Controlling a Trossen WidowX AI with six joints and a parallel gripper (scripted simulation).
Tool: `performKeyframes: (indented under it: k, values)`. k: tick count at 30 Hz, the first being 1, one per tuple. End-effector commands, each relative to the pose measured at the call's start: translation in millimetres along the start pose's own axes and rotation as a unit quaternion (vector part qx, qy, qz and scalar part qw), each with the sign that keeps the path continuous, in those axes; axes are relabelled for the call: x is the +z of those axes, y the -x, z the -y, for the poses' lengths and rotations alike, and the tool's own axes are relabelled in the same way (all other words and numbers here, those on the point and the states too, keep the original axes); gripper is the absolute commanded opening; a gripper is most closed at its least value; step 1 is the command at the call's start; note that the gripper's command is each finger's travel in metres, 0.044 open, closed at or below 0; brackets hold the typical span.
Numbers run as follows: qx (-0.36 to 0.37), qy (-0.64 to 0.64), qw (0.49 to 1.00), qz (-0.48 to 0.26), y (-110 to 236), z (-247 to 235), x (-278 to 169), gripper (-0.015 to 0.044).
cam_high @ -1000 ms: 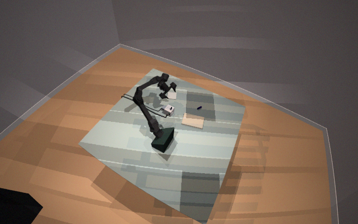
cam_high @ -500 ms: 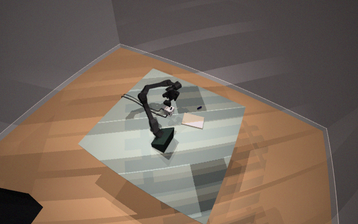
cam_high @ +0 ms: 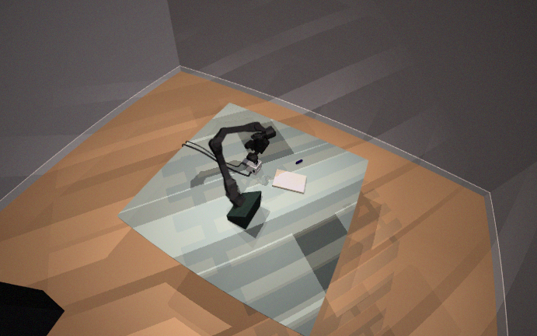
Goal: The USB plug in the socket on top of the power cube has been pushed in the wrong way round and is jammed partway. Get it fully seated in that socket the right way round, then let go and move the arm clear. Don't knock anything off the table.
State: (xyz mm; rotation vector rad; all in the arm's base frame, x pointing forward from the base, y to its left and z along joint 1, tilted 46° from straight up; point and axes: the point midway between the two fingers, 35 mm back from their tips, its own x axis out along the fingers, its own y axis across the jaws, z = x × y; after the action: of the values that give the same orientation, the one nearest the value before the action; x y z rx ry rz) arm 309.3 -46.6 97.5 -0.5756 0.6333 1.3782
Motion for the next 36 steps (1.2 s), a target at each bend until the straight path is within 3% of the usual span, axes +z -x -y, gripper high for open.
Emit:
performKeyframes:
  k: [1, 33, 36]
  values:
    - [0.000, 0.002, 1.000, 0.004, -3, -1, 0, 0.0440]
    - [0.000, 0.002, 1.000, 0.004, -30, -1, 1, 0.0440]
    - [0.000, 0.007, 1.000, 0.001, -28, 0, 1, 0.0361]
